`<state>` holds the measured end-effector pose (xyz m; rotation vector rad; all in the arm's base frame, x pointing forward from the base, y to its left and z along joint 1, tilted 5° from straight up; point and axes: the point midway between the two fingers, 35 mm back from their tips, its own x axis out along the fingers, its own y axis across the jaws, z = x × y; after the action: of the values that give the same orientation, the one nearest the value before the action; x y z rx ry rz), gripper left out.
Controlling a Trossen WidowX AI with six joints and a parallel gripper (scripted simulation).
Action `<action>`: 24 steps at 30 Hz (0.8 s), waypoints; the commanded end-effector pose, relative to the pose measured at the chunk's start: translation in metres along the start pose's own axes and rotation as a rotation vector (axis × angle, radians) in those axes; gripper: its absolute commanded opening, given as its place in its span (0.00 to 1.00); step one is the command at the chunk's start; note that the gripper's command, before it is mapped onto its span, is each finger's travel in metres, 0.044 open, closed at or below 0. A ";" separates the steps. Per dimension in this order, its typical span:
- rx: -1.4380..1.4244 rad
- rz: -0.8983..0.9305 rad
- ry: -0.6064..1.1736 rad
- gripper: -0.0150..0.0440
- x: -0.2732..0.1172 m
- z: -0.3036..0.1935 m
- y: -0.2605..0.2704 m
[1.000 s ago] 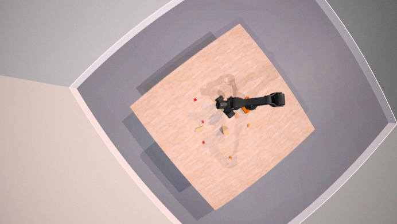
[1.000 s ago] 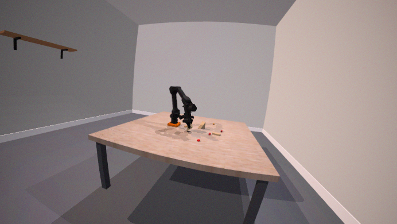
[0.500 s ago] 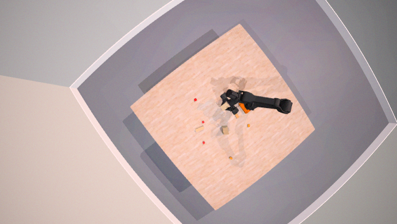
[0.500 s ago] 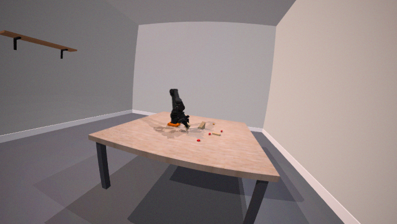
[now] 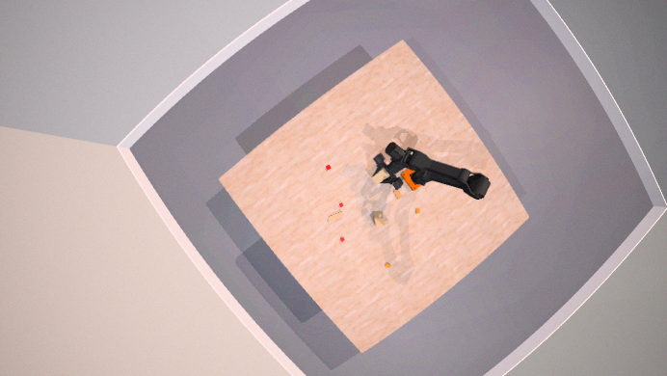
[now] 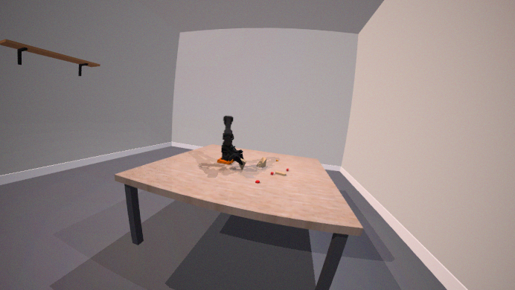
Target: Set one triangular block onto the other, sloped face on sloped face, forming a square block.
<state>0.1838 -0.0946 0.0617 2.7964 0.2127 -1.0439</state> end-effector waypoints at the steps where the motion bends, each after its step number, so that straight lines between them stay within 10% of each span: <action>1: 0.005 0.000 -0.002 0.65 0.000 0.000 0.000; 9: 0.005 0.000 -0.002 1.00 0.000 0.000 0.000; 24: 0.000 0.001 0.000 1.00 -0.054 -0.060 0.004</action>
<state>0.1844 -0.0945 0.1112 2.8050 0.2200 -1.0572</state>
